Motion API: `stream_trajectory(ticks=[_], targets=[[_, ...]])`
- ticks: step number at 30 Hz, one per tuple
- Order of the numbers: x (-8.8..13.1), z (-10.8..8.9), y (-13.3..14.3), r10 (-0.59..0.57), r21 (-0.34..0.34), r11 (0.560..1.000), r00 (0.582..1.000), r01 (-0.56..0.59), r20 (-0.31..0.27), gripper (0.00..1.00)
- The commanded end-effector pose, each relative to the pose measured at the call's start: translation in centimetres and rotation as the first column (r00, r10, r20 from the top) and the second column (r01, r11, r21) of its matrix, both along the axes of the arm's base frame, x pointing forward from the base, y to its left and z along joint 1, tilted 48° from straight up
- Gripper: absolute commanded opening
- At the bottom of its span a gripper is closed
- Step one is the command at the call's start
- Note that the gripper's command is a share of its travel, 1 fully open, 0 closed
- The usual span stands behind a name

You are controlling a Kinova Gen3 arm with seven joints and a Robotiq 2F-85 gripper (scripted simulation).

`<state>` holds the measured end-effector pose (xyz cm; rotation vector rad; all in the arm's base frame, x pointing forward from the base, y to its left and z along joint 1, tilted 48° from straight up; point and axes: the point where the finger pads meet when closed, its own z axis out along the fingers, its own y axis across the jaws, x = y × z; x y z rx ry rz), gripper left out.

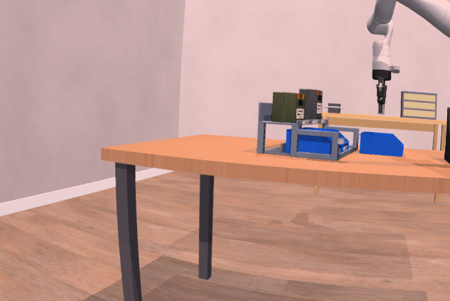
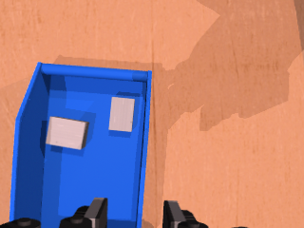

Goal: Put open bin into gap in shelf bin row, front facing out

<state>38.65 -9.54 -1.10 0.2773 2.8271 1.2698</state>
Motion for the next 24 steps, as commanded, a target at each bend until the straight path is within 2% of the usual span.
stream_trajectory(ticks=[1, 2, 14, 19, 24], targets=[[2.1, -1.4, -0.9, 0.117, -0.027, 0.993, 0.985, -0.114, 0.130, 0.39], [2.7, -1.9, -1.2, 0.152, -0.037, 0.988, 0.974, -0.148, 0.167, 0.39], [2.7, -1.9, -1.2, 0.152, -0.037, 0.988, 0.974, -0.148, 0.167, 0.39], [6.8, -5.1, -3.0, 0.321, -0.107, 0.947, 0.884, -0.303, 0.341, 0.39], [6.8, -5.1, -3.0, 0.321, -0.107, 0.947, 0.884, -0.303, 0.341, 0.39]])
